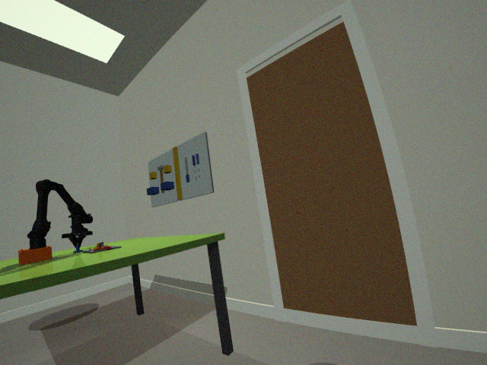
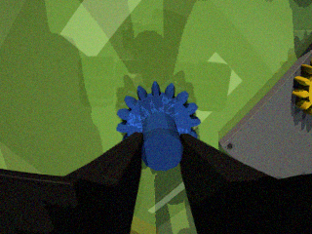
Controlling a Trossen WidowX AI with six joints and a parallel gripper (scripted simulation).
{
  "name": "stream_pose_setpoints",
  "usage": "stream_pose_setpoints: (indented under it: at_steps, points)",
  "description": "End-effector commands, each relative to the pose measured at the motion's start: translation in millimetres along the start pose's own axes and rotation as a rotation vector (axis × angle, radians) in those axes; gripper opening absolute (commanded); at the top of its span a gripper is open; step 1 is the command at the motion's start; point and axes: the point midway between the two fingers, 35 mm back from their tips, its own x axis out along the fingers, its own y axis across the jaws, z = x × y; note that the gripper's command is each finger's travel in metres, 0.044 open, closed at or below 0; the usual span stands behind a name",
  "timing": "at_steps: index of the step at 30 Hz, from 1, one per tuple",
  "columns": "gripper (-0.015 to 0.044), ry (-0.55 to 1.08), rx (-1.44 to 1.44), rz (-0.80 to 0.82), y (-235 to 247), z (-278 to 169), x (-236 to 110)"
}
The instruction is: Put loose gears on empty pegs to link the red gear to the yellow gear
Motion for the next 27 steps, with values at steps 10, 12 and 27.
stream_pose_setpoints:
  at_steps: [10,12,27]
  points:
    - [0.0000,-0.014,-0.003,0.000,-1,10,-31]
    - [0.0000,-0.014,-0.003,0.000,-1,10,-36]
    - [0.0000,-0.017,-0.001,-0.001,0,12,-76]
